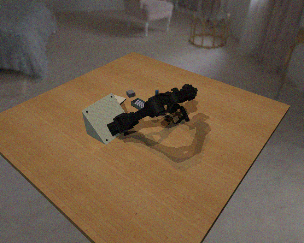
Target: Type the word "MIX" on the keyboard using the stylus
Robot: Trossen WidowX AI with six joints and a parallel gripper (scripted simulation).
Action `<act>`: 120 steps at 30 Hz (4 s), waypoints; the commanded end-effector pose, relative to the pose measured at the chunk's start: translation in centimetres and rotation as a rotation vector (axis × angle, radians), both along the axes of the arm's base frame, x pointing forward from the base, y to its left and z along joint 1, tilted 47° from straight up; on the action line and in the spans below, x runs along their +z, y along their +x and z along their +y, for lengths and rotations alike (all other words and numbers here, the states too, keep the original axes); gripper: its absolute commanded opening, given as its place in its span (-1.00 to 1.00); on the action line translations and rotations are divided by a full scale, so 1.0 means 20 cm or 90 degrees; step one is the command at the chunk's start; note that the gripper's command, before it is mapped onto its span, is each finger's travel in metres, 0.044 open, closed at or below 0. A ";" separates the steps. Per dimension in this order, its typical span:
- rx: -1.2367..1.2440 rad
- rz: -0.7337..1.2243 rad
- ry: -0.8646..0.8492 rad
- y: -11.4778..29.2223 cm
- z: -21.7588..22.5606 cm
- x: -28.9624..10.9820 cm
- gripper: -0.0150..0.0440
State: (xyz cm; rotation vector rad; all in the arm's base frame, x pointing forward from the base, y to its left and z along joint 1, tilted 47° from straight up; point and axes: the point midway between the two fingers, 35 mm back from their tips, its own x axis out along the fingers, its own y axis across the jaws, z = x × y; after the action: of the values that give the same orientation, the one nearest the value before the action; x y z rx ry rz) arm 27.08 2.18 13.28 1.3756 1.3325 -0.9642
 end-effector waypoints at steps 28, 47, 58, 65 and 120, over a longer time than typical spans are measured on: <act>0.002 0.006 0.003 0.00 -0.01 -0.04 -0.22; 0.002 0.006 0.003 0.01 -0.04 -0.07 -0.22; 0.002 0.006 0.003 0.01 -0.05 -0.08 -0.22; 0.002 0.006 0.003 0.01 -0.06 -0.09 -0.22; 0.002 0.005 0.004 0.00 0.07 -0.08 -0.49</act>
State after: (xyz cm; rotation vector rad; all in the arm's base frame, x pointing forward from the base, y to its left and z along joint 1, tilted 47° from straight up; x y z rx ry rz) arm 27.08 4.11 12.41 1.3748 1.3406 -0.9596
